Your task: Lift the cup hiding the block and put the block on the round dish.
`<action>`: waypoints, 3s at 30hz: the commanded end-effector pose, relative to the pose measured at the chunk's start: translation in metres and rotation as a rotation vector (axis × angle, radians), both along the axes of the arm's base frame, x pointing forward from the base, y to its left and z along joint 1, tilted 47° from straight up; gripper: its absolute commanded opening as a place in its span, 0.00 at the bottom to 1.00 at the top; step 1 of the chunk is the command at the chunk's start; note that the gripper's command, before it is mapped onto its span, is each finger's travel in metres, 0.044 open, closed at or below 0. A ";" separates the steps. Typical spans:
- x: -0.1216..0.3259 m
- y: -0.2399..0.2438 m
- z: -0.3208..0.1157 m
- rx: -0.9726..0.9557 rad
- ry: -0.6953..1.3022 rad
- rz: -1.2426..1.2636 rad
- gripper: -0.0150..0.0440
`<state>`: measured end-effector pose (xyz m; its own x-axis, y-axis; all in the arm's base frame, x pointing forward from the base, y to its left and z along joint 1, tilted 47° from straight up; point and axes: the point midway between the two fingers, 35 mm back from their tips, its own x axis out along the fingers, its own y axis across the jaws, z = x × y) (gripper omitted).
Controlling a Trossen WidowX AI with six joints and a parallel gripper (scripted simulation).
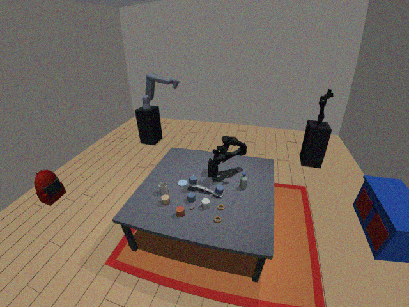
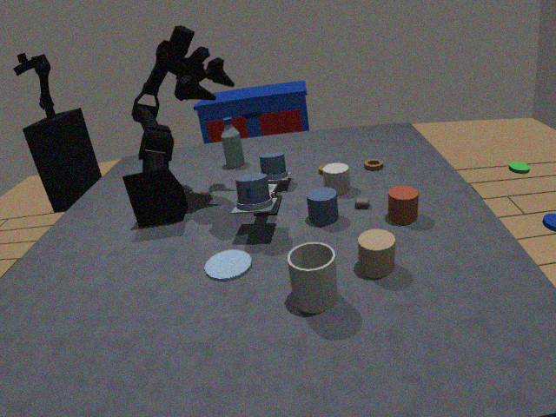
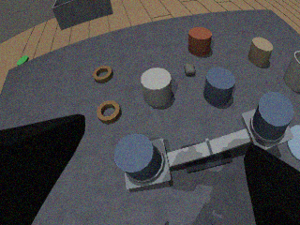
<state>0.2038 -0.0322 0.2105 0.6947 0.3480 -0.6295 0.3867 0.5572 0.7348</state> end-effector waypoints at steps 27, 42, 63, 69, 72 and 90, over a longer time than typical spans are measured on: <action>-0.004 -0.023 -0.109 -0.127 -0.163 0.527 1.00; 0.037 0.011 -0.100 -0.280 -0.307 0.985 1.00; 0.080 0.088 -0.096 -0.425 -0.578 1.562 1.00; 0.088 0.117 -0.096 -0.459 -0.687 1.734 1.00; 0.091 0.132 -0.096 -0.474 -0.745 1.819 1.00; 0.091 0.163 -0.109 -0.487 -0.817 1.915 1.00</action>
<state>0.2949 0.1287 0.1052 -0.1343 0.7205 -0.6803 -0.9905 -0.0781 0.1128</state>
